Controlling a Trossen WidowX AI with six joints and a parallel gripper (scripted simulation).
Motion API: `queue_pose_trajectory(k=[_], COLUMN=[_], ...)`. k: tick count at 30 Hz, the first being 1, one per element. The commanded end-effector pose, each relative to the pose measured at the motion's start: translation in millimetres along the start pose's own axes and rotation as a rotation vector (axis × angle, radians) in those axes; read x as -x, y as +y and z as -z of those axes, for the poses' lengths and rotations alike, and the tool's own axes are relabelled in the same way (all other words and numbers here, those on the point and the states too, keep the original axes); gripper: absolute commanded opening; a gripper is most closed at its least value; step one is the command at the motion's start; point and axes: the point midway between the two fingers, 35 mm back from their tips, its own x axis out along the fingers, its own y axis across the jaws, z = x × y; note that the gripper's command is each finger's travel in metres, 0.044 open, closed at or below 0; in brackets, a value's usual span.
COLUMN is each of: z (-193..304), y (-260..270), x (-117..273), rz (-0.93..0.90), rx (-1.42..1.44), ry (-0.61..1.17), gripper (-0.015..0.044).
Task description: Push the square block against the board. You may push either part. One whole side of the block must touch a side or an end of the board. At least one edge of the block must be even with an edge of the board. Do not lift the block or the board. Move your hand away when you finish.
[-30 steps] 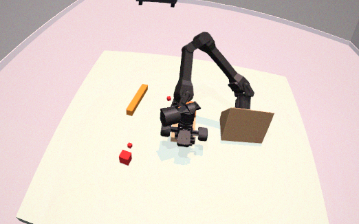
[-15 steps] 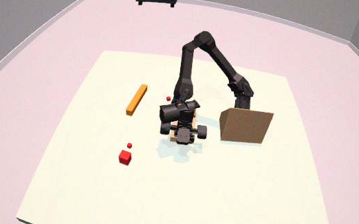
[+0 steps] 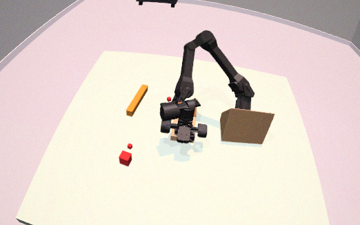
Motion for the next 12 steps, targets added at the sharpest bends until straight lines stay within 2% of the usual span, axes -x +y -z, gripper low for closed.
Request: queue_pose_trajectory(k=[1,12], z=[5.3,1.4], y=[1.6,0.5], x=[-1.7,-1.7], rz=[-0.005,-0.005], rx=[0.002,0.002], ry=[0.008,0.007], gripper=[0.0,0.0])
